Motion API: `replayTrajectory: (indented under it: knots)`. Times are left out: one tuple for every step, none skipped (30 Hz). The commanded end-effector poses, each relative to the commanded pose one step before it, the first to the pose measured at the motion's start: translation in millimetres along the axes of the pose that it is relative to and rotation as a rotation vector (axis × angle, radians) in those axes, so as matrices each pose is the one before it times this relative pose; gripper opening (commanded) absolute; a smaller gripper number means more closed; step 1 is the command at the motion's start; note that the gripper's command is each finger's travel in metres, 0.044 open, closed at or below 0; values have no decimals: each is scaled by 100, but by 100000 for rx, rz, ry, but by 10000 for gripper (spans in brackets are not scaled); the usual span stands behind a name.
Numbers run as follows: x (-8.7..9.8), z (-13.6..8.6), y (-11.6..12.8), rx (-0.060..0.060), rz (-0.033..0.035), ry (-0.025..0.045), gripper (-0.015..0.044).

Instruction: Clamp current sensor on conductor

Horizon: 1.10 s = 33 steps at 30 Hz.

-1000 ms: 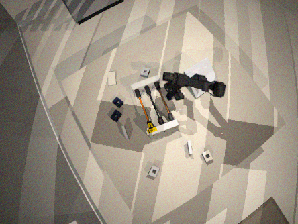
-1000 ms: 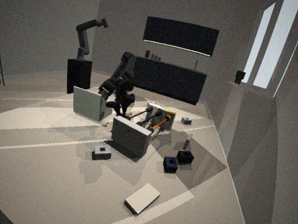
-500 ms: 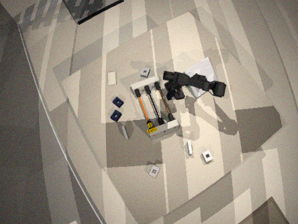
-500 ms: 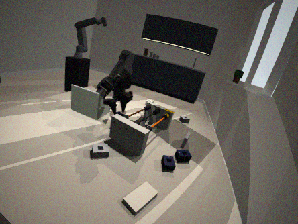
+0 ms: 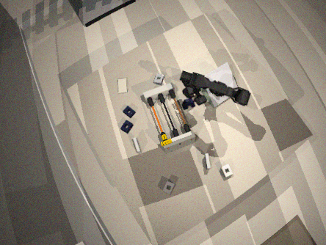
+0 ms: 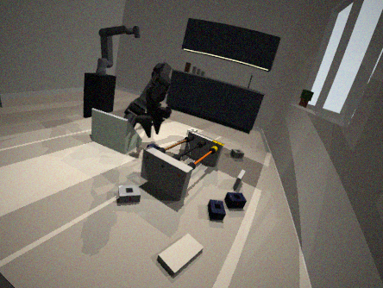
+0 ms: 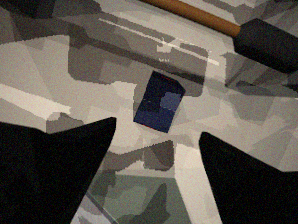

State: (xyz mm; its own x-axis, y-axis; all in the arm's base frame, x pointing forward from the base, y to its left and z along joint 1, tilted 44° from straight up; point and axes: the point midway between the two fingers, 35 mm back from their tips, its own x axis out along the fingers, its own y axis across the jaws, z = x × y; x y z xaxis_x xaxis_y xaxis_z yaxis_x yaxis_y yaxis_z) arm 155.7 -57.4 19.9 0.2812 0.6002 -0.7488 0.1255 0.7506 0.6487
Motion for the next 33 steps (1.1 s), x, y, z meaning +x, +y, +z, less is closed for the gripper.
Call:
replayTrajectory:
  knots:
    - [-257,748,-203,-42089,2942,6574,320]
    - [2,136,-94,-9873,1040,1247,320]
    - [5,126,-108,-9877,1152,1148,320]
    - [8,126,-117,-9880,1257,1036,320]
    - [10,115,-130,-9892,1349,918,320]
    - [13,102,-142,-9895,1430,792,320]
    - [16,87,-152,-9897,1498,659,320]
    - [19,72,-161,-9900,1554,520,320]
    - [21,56,-169,-9891,1596,375,320]
    - [19,32,-142,-7448,1318,200,320]
    - [11,12,-80,-4880,738,70,320]
    - [5,3,-33,-1960,297,18,320]
    - [0,0,-3,-174,29,2,320]
    - [0,0,0,0,0,0,320]
    - [0,0,0,0,0,0,320]
    - [0,0,0,0,0,0,320]
    - [0,0,0,0,0,0,320]
    - [0,0,0,0,0,0,320]
    - [0,0,0,0,0,0,320]
    - [0,0,0,0,0,0,320]
    - [27,-1,-4,1,-2,3,320]
    - [55,-2,-8,1,-4,6,320]
    - [80,-3,-11,2,-6,8,320]
    - [105,-4,-14,2,-7,10,320]
    - [130,-5,-17,2,-9,12,320]
    - [152,-5,-18,2,-10,13,320]
    - [163,-5,-18,2,-10,13,320]
    - [164,-4,-17,2,-9,11,320]
    - [164,-4,-16,2,-9,10,320]
    - [164,-3,-15,1,-8,9,320]
    - [164,-3,-14,1,-8,7,320]
    - [164,-2,-12,1,-7,6,320]
    - [163,-2,-11,0,-7,5,320]
